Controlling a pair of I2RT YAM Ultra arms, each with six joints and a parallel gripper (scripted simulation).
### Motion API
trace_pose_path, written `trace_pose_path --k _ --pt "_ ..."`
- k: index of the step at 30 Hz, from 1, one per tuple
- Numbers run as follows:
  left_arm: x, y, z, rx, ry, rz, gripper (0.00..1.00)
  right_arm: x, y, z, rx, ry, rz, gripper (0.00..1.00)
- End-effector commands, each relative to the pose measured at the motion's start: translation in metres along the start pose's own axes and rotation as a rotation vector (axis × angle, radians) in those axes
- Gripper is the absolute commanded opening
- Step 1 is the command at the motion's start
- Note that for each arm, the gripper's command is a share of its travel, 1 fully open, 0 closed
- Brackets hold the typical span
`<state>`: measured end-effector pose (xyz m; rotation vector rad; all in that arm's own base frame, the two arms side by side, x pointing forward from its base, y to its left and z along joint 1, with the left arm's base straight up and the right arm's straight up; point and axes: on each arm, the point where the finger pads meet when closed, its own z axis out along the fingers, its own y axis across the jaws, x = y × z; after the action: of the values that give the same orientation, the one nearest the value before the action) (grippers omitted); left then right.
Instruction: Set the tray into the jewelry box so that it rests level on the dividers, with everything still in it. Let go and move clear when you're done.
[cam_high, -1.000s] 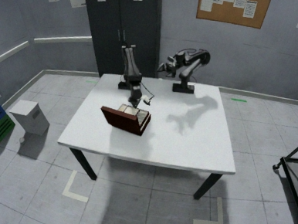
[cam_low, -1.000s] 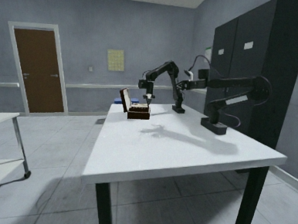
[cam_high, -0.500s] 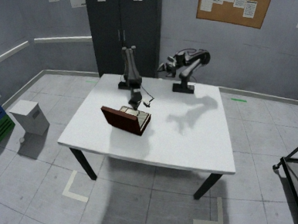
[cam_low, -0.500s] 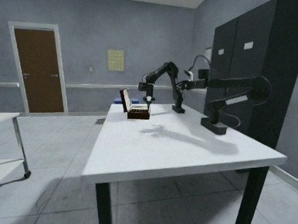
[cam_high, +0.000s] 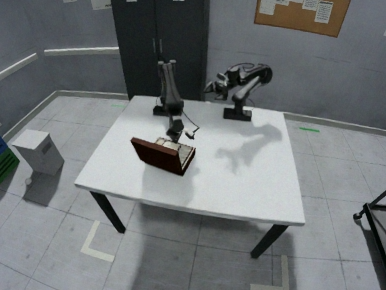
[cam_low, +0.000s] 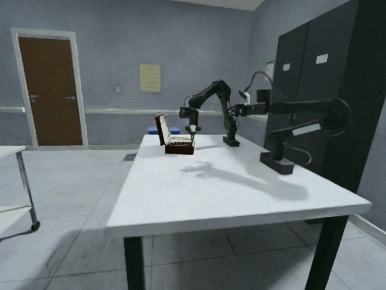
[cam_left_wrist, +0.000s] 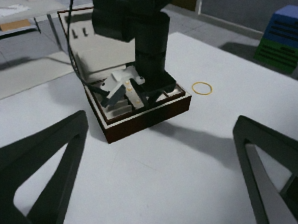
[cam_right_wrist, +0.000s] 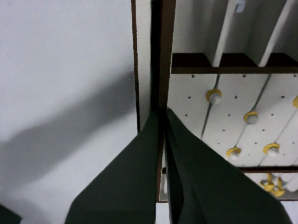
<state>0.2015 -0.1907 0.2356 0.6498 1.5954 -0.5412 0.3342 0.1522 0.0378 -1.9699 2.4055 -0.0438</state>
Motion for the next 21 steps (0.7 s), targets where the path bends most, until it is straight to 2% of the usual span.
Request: trace_pose_path --k 1,5,9,21 --pt "0.001 0.0 -0.002 -0.003 -0.001 0.002 1.0 0.007 0.0 0.015 -0.013 0.009 0.007 0.0" --pt "0.001 0.0 -0.002 -0.003 -0.001 0.002 1.0 0.008 0.0 0.015 -0.016 0.011 0.007 0.0" --pt "0.001 0.0 -0.002 -0.003 -0.001 0.002 1.0 -0.002 -0.003 -0.007 -0.002 -0.001 0.014 0.0" --pt "0.001 0.0 -0.002 -0.003 -0.001 0.002 1.0 0.0 -0.001 -0.005 0.003 -0.005 0.006 0.0"
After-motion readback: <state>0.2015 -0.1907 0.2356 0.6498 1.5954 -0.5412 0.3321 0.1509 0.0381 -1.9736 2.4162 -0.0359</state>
